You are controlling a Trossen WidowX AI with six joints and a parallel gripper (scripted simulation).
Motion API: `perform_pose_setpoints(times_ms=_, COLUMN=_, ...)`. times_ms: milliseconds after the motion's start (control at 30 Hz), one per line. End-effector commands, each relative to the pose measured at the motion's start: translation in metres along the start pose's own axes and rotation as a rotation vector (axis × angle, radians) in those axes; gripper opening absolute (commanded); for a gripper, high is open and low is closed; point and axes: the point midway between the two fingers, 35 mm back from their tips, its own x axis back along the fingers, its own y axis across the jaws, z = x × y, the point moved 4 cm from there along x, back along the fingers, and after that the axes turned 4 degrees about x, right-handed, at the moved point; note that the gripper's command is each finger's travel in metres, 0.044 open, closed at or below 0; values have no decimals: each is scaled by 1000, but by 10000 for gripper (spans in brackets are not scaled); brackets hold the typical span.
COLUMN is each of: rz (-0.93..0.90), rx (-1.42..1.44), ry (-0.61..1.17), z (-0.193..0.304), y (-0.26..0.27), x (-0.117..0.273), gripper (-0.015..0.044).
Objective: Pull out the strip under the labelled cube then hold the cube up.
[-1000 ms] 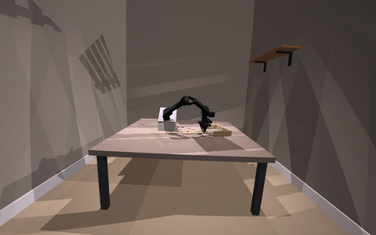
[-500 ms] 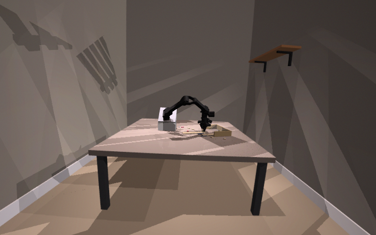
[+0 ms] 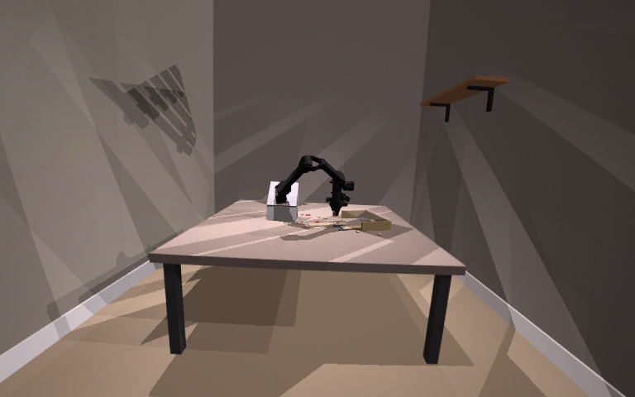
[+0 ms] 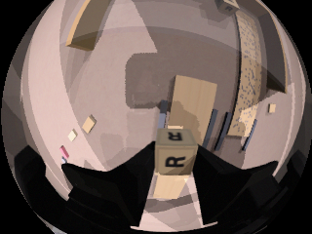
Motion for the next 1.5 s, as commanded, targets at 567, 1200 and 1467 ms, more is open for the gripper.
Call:
perform_pose_setpoints(times_ms=567, rz=-6, rx=-2, ry=4, z=44, y=30, x=6, gripper=0)
perform_pose_setpoints(times_ms=1200, rz=-7, rx=-2, ry=3, z=44, y=30, x=38, gripper=0)
perform_pose_setpoints(times_ms=1467, rz=-7, rx=-2, ry=3, z=44, y=30, x=38, gripper=0)
